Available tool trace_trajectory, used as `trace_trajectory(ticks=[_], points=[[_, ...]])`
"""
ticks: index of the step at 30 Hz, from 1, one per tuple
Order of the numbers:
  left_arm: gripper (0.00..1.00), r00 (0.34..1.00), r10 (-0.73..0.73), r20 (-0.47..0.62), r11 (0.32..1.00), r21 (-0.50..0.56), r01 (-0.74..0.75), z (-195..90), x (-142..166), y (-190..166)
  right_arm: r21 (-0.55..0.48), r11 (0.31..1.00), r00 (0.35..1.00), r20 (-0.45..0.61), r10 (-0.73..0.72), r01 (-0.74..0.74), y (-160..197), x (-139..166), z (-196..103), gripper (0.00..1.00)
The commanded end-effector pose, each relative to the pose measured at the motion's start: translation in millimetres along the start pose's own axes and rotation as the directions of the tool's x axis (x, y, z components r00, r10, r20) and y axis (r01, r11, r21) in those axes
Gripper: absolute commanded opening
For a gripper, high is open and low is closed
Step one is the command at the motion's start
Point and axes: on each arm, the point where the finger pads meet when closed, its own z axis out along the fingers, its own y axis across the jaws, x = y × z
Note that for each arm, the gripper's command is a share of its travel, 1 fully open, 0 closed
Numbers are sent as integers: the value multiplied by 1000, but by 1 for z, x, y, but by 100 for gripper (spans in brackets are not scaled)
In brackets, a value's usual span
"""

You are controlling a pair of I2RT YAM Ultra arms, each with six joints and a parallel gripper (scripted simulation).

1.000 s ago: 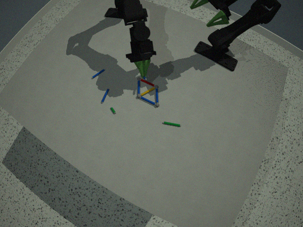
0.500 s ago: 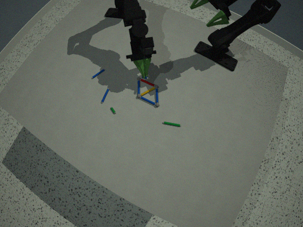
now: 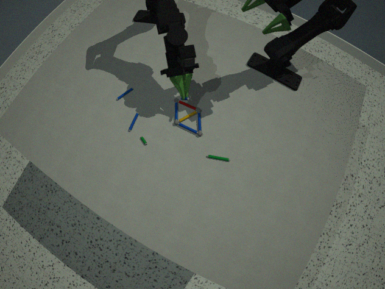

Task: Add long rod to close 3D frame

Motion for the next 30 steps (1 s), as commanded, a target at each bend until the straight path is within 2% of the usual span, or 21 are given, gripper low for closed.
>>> trace_trajectory(ticks=[1,4,30], points=[[100,1000,1,20,1000,-6,0,-4,-9,0,-11,1000,999,32,-3,4,-3,-9,-4,0],[100,1000,1,20,1000,-6,0,-4,-9,0,14,1000,998,68,13,-14,-16,-26,-1,0],[100,1000,-2,19,1000,-6,2,-3,-6,0,6,1000,998,54,9,-10,-13,-12,-1,0]])
